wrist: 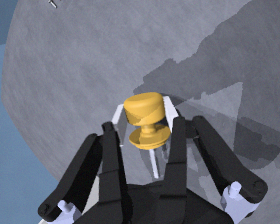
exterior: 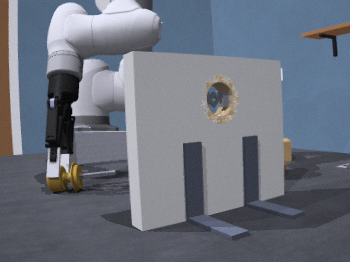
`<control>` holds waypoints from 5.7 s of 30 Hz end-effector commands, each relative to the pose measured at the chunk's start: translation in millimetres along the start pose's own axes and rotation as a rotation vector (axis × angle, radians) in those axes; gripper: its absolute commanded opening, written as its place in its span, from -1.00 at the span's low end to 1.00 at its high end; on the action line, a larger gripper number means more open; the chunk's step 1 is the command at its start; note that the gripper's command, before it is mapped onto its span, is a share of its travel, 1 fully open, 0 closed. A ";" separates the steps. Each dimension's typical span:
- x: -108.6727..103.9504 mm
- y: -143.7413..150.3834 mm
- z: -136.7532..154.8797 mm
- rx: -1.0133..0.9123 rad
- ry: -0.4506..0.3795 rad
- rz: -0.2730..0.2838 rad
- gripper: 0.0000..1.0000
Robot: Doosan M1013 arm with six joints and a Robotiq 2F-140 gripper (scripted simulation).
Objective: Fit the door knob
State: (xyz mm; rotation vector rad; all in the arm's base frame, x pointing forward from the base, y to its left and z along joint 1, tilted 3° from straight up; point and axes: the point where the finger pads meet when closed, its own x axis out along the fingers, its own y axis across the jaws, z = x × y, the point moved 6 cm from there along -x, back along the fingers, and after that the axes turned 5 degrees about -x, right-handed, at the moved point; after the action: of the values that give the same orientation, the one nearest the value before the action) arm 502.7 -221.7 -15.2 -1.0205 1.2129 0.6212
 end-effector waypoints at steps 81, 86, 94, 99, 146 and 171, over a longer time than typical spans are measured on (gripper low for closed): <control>-63.5 -23.8 -0.5 0.015 0.000 0.007 -0.16; -64.4 -28.8 3.4 0.120 0.011 0.065 -0.16; -71.7 -39.4 28.2 0.125 0.012 0.069 -0.16; -71.9 -41.8 29.8 0.176 0.016 0.097 -0.16; -94.8 -89.0 113.5 0.529 0.053 0.291 -0.16; -109.0 -118.7 166.8 0.743 0.075 0.410 -0.16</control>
State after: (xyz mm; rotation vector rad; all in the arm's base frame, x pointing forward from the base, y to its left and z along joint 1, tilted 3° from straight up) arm 641.3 -119.1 124.6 -0.1853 1.5623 0.3851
